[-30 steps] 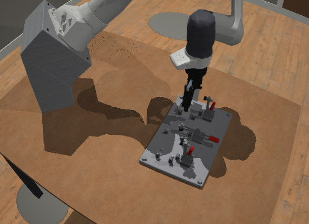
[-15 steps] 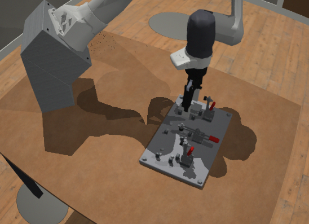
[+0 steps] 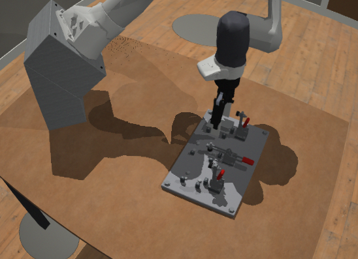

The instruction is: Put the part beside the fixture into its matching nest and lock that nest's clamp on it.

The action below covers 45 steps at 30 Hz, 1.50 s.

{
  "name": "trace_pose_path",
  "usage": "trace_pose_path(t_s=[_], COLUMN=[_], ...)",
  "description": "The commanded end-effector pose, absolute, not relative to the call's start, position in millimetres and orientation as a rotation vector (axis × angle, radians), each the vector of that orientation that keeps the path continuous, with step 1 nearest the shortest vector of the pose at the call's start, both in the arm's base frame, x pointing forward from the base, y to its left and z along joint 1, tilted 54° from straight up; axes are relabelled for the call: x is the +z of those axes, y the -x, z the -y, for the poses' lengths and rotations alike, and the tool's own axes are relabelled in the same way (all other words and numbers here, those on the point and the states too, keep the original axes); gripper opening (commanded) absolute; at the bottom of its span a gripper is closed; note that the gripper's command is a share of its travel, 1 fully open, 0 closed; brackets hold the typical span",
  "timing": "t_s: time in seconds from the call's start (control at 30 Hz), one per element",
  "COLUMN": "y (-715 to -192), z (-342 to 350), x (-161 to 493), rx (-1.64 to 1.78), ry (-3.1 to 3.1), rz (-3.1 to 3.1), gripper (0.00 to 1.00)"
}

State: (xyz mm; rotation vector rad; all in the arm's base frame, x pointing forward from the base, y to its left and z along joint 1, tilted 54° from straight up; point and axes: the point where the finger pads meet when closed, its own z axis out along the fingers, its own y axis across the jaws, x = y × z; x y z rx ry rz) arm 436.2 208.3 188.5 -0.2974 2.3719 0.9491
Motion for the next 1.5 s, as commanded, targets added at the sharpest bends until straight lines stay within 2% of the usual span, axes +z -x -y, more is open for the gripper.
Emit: trace_pose_path(t_s=[0.0,0.77,1.47], y=[-436.3,-412.6,-411.7], z=[-206.9,-167.8,-166.4], x=[189.4,222.9,224.1], rx=[0.946,0.946,0.946], ry=[0.304,0.304,0.304], rz=[-2.370,-2.370,-2.370], gripper=[0.58,0.58,0.58])
